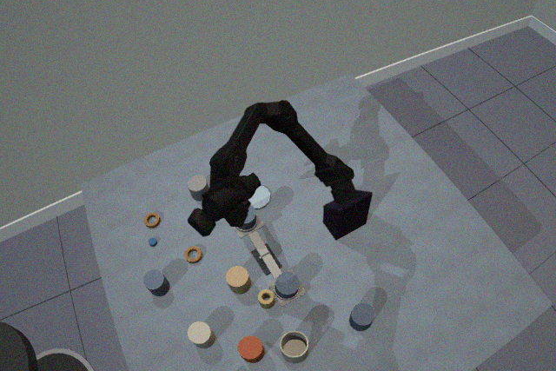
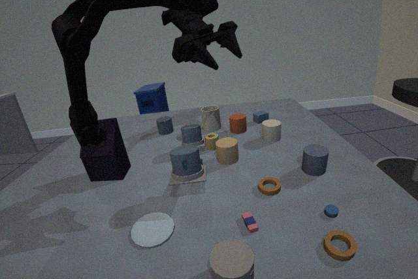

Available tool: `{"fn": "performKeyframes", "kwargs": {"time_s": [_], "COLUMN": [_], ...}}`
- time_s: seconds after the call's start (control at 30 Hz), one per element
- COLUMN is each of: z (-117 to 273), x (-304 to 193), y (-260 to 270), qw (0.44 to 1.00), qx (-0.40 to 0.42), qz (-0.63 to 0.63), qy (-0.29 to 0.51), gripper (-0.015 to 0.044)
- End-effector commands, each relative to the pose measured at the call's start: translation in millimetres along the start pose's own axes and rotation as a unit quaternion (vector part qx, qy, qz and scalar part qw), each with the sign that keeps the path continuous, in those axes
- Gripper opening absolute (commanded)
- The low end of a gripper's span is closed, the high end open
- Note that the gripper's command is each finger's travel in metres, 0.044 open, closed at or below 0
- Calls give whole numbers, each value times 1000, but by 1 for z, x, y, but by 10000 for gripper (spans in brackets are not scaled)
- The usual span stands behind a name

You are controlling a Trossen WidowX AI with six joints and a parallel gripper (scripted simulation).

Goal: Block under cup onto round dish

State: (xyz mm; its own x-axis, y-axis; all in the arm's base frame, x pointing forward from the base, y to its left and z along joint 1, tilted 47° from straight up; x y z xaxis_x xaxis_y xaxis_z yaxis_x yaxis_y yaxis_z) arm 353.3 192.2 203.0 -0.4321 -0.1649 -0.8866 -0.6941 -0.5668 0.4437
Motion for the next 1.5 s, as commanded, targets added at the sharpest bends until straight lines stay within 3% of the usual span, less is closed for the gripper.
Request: {"fn": "performKeyframes", "kwargs": {"time_s": [0.0, 0.7, 1.47], "z": [0, 50, 84], "x": [0, 37, 92], "y": [0, 45, 107], "qw": [1000, 939, 738], "qx": [-1, -68, -78], "qz": [-3, -333, -652], "qy": [0, -52, -152], "gripper": [426, 440, 440]}}
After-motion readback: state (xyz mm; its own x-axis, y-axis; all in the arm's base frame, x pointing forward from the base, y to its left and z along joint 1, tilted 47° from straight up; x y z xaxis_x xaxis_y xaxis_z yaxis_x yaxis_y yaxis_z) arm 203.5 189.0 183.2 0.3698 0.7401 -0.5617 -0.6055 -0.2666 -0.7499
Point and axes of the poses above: the point midway between the two fingers, 35 mm back from their tips, its own z axis back along the fingers, its own y axis across the jaws, x = y × z, the point moved 10 cm from there along z, back along the fingers, and after that the axes turned 7 degrees about z, right-handed, at the moved point
